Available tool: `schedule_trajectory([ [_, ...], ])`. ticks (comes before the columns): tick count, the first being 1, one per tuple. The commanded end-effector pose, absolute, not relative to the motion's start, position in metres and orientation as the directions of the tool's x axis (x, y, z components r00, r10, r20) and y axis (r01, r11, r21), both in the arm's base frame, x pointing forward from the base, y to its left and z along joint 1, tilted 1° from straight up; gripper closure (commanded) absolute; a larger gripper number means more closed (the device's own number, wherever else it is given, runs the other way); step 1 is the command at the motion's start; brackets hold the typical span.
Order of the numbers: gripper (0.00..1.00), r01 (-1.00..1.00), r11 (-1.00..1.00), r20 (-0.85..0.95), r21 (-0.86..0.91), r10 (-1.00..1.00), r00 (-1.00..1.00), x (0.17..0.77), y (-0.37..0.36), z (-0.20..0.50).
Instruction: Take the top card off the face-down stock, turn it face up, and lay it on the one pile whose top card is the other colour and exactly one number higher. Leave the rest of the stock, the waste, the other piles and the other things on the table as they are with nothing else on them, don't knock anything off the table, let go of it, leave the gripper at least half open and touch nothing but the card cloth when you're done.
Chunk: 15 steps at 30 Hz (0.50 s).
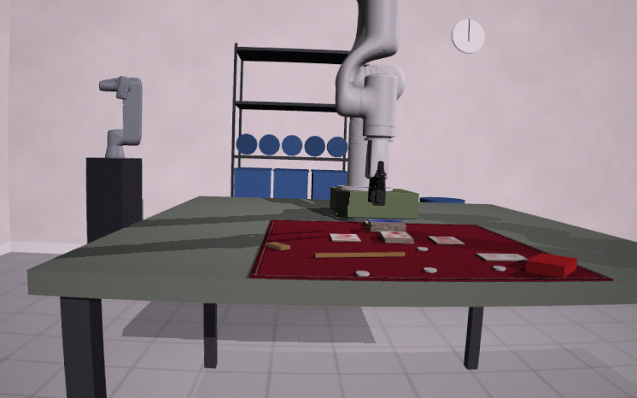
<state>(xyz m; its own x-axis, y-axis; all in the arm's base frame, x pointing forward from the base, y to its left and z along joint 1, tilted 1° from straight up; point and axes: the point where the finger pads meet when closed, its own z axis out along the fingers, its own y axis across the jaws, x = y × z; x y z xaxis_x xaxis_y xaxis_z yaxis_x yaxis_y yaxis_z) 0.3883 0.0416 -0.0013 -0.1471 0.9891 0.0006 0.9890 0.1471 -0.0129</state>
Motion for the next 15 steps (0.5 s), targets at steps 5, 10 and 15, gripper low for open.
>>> schedule_trajectory([
  [5, 0.14, 0.989, 0.147, 0.0, -0.012, 0.989, -0.147, 0.389, 0.042, -0.021],
  [10, 0.14, 0.989, 0.147, 0.0, -0.012, 0.989, -0.147, 0.389, 0.042, -0.026],
  [15, 0.14, 0.989, 0.147, 0.0, -0.012, 0.989, -0.147, 0.389, 0.042, -0.03],
])
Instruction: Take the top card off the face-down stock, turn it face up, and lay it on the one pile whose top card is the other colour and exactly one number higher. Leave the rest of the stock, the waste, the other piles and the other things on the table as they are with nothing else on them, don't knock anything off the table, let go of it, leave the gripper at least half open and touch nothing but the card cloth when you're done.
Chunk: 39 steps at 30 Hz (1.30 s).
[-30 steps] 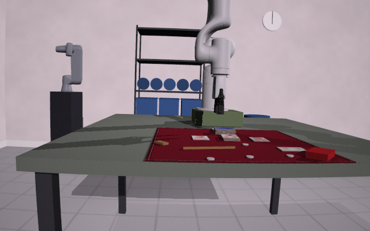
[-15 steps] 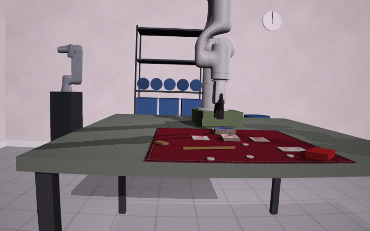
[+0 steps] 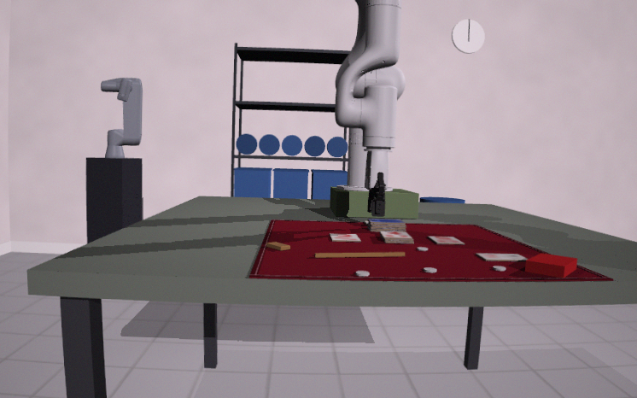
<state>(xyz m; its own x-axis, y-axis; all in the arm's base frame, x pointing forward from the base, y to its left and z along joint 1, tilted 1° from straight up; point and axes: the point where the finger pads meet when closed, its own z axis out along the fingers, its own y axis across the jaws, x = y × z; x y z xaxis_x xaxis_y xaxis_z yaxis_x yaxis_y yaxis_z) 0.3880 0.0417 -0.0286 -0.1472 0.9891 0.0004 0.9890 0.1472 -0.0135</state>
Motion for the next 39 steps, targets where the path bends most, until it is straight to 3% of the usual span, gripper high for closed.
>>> schedule_trajectory([
  [1, 0.14, 0.989, 0.147, 0.0, -0.012, 0.989, -0.147, 0.3886, 0.0417, -0.0308],
  [15, 0.14, 0.989, 0.147, 0.0, -0.012, 0.989, -0.147, 0.3886, 0.0417, -0.0313],
  [16, 0.28, 0.989, 0.147, 0.0, -0.012, 0.989, -0.147, 0.3886, 0.0417, -0.0313],
  [35, 0.28, 0.989, 0.147, 0.0, -0.012, 0.989, -0.147, 0.3886, 0.0417, -0.0313],
  [36, 0.14, 0.989, 0.147, 0.0, -0.012, 0.989, -0.147, 0.3886, 0.0417, -0.0313],
  [39, 0.14, 0.989, 0.147, 0.0, -0.012, 0.989, -0.147, 0.3886, 0.0417, -0.0313],
])
